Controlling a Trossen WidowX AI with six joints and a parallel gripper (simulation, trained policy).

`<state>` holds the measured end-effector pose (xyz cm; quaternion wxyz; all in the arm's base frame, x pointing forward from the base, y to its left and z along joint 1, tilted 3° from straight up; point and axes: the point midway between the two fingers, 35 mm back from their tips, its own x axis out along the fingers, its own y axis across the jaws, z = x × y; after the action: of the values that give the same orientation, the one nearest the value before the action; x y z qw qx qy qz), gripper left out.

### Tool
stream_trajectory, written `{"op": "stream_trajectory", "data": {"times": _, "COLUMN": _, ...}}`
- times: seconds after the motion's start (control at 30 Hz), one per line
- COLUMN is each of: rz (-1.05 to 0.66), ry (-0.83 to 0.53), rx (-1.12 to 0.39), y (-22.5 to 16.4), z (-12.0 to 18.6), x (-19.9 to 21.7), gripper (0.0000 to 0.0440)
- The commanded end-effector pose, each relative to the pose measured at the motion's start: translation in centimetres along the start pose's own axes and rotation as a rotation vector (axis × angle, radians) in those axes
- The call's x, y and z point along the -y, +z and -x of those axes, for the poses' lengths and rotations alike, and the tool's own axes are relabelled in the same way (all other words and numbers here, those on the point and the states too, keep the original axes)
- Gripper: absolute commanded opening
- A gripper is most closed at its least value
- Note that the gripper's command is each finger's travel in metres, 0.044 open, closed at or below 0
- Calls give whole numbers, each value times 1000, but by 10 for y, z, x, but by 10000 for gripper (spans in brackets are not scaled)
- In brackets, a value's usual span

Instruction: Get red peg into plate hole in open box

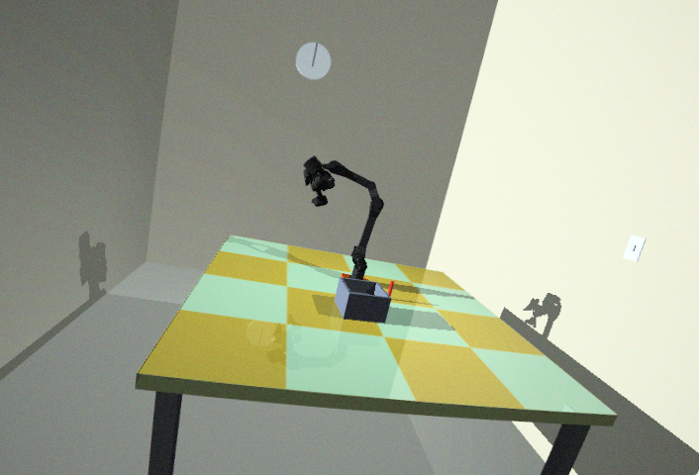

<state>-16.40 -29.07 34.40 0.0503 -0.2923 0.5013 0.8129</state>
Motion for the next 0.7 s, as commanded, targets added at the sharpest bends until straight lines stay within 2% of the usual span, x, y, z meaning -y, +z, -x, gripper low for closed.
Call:
{"op": "stream_trajectory", "data": {"times": 0.0, "rz": 112, "ry": 16, "rx": -99, "y": -15, "z": 26, "x": 7, "gripper": 440}}
{"op": "stream_trajectory", "data": {"times": 0.67, "rz": 638, "ry": 148, "rx": -542, "y": -54, "z": 144, "x": 66, "gripper": 440}}
